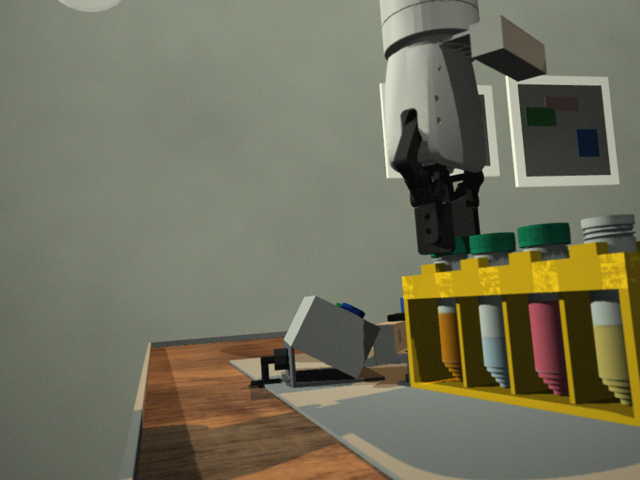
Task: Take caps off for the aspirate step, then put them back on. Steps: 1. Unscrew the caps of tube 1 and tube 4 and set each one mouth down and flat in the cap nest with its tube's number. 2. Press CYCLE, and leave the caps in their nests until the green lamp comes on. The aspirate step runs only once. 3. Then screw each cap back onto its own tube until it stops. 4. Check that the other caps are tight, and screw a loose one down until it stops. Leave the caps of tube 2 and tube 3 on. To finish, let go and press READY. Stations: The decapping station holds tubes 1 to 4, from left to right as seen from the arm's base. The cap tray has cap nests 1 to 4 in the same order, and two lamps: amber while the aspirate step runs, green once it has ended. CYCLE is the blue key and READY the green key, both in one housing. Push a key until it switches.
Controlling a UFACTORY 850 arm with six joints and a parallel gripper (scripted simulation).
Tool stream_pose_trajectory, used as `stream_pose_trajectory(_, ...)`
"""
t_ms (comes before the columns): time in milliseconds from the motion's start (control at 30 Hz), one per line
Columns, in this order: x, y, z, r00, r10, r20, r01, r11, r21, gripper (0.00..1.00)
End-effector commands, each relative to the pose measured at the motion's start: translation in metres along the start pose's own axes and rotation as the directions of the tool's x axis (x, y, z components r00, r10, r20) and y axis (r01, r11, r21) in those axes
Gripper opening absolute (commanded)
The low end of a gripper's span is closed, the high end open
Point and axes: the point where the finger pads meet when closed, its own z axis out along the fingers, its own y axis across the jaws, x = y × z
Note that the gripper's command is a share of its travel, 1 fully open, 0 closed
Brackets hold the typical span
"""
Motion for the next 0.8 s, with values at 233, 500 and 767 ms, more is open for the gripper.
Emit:
stream_pose_trajectory(233, -0.0005, 0.0005, -0.0004, 0.850, 0.528, -0.002, -0.528, 0.849, -0.009, 0.46)
stream_pose_trajectory(500, -0.0005, 0.0005, -0.0004, 0.745, 0.667, -0.004, -0.667, 0.745, -0.008, 0.46)
stream_pose_trajectory(767, -0.0005, 0.0005, -0.0004, 0.745, 0.667, -0.003, -0.667, 0.745, -0.008, 0.00)
